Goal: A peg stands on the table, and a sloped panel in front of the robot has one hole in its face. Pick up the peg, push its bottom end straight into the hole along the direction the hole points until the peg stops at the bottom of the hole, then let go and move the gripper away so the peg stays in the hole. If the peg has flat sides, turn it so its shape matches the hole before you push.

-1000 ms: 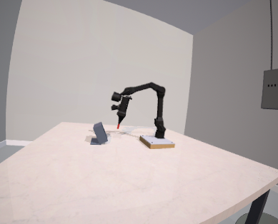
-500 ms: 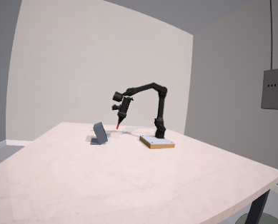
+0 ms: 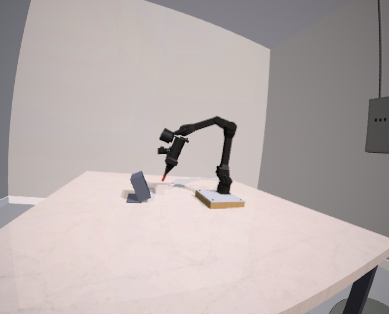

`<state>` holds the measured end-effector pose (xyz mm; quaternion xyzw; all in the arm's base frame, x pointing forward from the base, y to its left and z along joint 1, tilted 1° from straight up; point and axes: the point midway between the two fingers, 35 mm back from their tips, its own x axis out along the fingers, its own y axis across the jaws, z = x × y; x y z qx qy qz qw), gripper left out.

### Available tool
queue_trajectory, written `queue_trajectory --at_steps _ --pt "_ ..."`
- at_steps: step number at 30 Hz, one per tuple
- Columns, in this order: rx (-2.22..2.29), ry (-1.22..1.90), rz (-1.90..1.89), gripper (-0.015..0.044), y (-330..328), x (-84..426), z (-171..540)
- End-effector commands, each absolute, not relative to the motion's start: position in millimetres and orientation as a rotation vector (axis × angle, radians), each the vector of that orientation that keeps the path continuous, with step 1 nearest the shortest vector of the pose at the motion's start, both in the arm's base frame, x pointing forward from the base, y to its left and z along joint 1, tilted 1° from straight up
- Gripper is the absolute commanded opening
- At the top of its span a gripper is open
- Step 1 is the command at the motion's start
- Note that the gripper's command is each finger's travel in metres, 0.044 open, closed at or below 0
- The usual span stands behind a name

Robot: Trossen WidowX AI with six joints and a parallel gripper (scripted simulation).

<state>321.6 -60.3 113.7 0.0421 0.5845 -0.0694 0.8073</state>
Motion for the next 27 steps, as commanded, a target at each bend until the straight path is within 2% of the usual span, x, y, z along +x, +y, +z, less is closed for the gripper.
queue_trajectory --at_steps 1,27 --pt "0.087 1.235 -0.153 0.0000 -59 321 112" --pt "0.057 1.115 -0.135 0.0000 -46 322 110"
